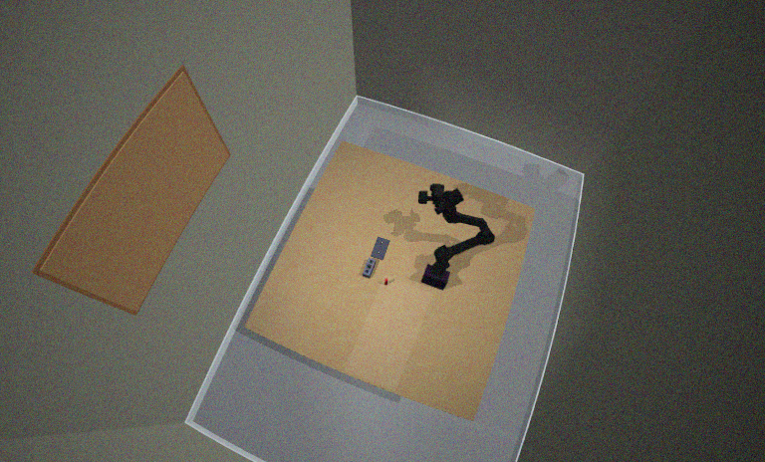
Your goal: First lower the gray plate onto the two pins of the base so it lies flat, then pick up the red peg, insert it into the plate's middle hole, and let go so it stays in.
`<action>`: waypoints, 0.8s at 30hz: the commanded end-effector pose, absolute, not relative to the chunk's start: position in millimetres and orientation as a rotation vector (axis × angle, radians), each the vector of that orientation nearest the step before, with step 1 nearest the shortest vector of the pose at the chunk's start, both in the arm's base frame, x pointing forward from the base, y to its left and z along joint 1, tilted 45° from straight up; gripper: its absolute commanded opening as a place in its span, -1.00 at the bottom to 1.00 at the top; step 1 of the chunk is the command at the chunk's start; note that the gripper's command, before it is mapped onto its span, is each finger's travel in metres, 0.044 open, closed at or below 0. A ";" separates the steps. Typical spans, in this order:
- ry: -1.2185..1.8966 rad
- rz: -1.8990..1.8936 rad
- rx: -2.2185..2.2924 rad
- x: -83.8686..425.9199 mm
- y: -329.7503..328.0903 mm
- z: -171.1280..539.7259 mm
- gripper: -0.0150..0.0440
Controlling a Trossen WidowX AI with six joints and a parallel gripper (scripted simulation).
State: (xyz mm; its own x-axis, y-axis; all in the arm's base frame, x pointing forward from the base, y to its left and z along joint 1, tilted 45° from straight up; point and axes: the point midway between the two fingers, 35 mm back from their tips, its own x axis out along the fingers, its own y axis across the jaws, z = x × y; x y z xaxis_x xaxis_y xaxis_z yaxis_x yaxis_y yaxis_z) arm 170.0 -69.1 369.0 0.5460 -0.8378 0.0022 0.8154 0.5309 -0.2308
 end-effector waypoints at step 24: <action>0.180 -0.518 -0.029 357.9 85.4 294.3 1.00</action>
State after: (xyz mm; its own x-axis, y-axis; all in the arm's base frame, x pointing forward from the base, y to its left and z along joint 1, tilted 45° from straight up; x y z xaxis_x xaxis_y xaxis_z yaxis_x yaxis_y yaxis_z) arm 340.3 67.1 319.1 0.8460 -0.5252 -0.0915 0.5147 0.8494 -0.1164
